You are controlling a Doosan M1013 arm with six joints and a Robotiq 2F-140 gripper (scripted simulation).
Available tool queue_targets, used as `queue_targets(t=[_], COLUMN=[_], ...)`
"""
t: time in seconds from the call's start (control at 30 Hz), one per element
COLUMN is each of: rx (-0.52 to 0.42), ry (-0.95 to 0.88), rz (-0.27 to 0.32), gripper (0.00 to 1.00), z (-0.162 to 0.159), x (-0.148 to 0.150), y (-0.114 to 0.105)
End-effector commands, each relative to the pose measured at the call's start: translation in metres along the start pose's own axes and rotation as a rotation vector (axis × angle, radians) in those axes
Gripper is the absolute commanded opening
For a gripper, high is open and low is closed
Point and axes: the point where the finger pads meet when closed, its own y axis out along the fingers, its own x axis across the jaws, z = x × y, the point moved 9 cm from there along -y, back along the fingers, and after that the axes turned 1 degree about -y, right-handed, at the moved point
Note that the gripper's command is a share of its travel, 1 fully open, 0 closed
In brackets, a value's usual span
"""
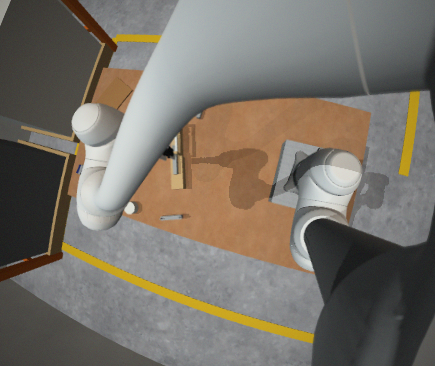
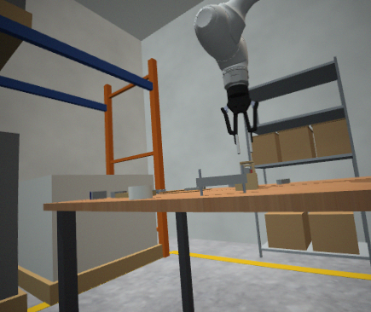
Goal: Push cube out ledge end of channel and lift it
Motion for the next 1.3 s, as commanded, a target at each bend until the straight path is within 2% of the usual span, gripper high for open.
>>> queue_targets(t=[0.0,0.33,0.4,0.5,0.6,0.67,0.7,0.83,1.07,1.27], rx=[0.000,0.000,-0.001,-0.001,-0.002,-0.002,-0.001,0.000,0.000,0.000], ry=[0.000,0.004,0.027,0.104,0.210,0.210,0.245,0.336,0.349,0.349], rz=[0.000,0.000,0.000,-0.001,-0.001,-0.001,-0.001,0.000,0.000,0.000], gripper=[0.23,0.23,0.23,0.23,0.23,0.23,0.23,0.23,0.23,0.23], z=[0.000,0.004,0.023,0.085,0.117,0.117,0.152,0.193,0.275,0.279], x=[0.000,0.001,0.005,0.025,0.042,0.042,0.060,0.089,0.138,0.140], y=[0.000,0.000,0.000,0.001,0.000,0.000,0.001,0.000,0.000,0.000])
